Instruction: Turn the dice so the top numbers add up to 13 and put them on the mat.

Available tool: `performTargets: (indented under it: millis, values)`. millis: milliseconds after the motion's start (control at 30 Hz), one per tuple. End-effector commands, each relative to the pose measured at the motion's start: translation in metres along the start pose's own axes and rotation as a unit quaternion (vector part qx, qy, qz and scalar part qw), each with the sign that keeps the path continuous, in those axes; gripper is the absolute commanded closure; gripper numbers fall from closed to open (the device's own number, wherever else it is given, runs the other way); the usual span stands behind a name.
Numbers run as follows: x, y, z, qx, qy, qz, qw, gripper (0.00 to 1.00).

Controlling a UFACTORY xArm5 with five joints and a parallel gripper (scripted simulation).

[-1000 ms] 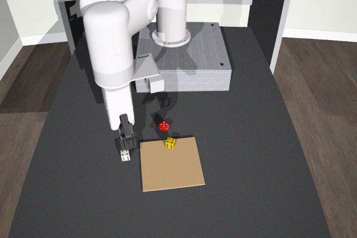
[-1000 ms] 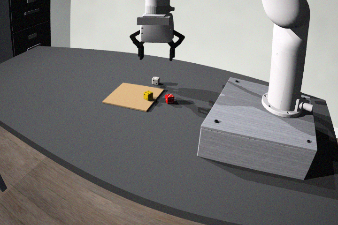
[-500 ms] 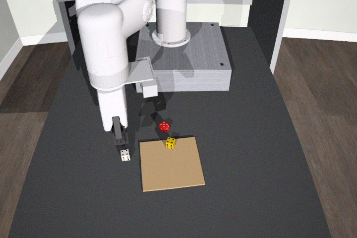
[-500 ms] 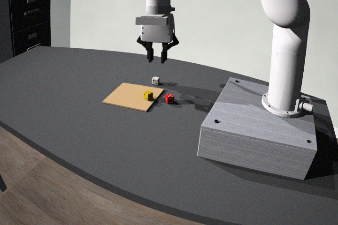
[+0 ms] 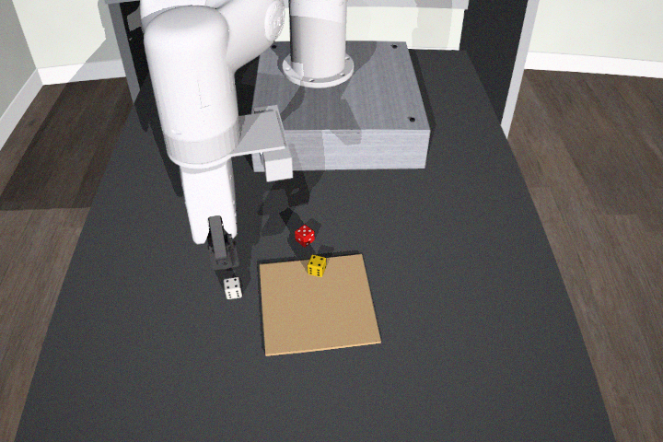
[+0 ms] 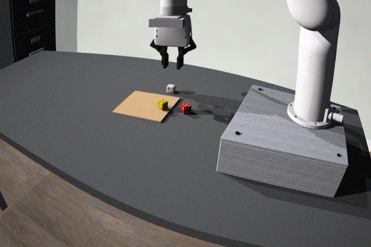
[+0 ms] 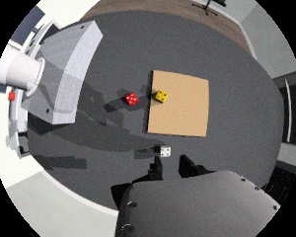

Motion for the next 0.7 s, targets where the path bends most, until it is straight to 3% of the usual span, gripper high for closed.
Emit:
performTargets:
  millis: [0, 667]
  values:
    - [0.0006, 0.0011, 0.0011, 0.002, -0.001, 0.000, 1.000, 0.64]
    - [0.0005, 0.0011, -0.0020, 0.002, -0.001, 0.000, 1.000, 0.64]
Point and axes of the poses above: the point where the finger pads meet when closed, its own z axis back along the fingers, its own y axis across the jaws, x = y × z, the point moved 4 cm from there along z, back along the fingers, and after that the axes turned 1 degree about z, right-handed, at the moved point
